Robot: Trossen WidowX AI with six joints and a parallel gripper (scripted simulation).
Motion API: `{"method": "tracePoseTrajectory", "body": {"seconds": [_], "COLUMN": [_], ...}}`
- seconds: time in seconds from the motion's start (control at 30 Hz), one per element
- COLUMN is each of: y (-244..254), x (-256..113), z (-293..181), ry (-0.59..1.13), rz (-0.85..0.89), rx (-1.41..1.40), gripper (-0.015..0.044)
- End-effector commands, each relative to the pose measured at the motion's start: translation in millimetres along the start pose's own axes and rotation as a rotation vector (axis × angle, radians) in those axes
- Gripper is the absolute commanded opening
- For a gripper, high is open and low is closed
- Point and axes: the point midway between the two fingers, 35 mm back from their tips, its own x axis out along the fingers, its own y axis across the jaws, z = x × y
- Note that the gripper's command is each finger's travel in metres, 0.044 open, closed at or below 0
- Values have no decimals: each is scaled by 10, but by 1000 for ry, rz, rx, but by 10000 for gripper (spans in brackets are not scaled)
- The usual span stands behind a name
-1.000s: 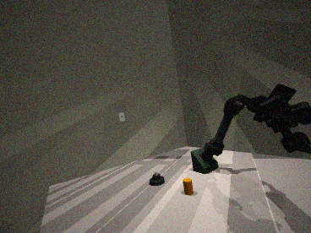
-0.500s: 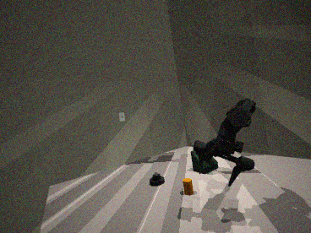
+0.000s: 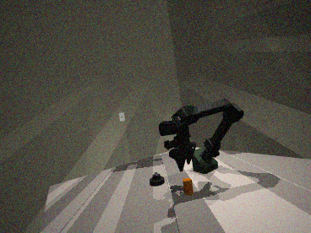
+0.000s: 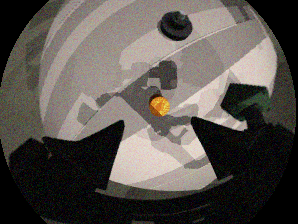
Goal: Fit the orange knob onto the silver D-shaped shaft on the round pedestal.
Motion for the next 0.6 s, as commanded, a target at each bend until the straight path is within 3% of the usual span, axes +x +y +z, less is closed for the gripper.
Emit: {"method": "tracePoseTrajectory", "body": {"seconds": [0.0,0.3,0.43,0.57], "y": [-116,-121,-118,-116], "x": [-39,-19,289,356], "z": [48,52,24,19], "ry": [83,83,84,84], "rz": [-3,-3,-2,-2], "rx": [220,220,219,219], "gripper": [440,440,440,440]}}
